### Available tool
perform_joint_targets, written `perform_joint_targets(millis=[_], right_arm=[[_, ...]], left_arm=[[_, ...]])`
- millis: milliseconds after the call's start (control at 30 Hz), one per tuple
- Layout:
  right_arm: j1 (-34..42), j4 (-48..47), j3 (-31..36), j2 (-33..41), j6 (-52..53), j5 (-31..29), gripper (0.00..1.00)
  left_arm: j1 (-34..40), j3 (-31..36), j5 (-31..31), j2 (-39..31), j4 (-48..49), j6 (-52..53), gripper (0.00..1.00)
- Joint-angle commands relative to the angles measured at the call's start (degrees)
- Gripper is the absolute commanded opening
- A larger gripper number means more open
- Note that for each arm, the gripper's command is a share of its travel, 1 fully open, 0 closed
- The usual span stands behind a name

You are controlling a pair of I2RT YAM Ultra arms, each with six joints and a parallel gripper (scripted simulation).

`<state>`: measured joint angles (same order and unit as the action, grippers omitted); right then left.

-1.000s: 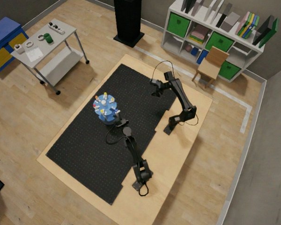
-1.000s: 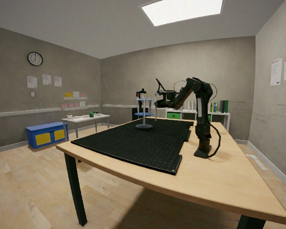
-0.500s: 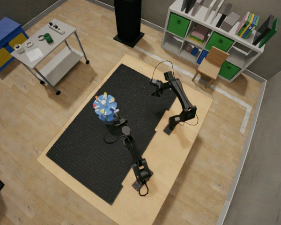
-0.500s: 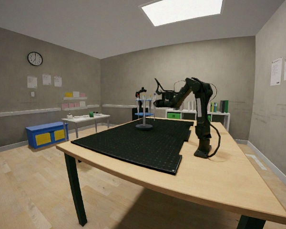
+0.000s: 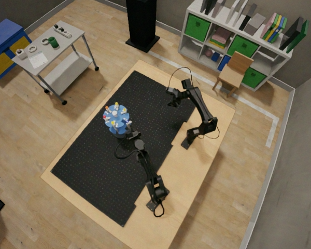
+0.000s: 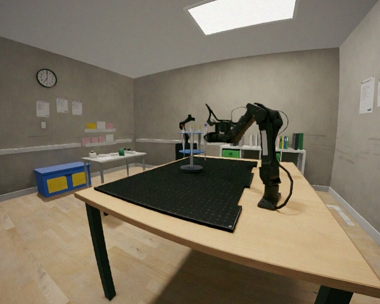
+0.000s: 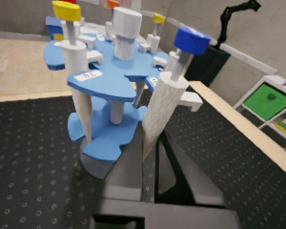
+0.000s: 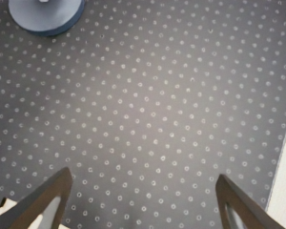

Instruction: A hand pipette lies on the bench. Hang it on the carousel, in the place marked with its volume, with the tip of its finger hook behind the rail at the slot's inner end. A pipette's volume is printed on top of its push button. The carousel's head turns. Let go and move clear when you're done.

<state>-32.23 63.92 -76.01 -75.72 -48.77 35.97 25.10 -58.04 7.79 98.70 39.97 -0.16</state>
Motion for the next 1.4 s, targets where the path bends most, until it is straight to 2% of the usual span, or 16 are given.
perform_joint_targets(millis=[0,833,900,1000,1367], right_arm=[[-0.52,-0.73,-0.85,0.24,-0.31,1.15,1.0],[-0.52,-0.73,-0.85,0.24,-0.31,1.15,1.0],[-0.52,-0.73,-0.85,0.24,-0.31,1.15,1.0],[-0.52,-0.73,-0.85,0.24,-0.31,1.15,1.0],[-0.52,-0.73,-0.85,0.24,-0.31,1.15,1.0]], left_arm=[[-0.21,-1.66,-0.35,-1.72,0.93,0.58,0.12],[-0.21,-1.66,-0.35,-1.72,0.93,0.58,0.12],[-0.86,-2.28,-0.82,0.82,0.25,0.57,0.12],[-0.96,-2.55,-0.91,-0.03,-0.06,0.59,0.12],[-2.17,-5.73,-2.12,3.47,-1.11,0.57,0.12]])
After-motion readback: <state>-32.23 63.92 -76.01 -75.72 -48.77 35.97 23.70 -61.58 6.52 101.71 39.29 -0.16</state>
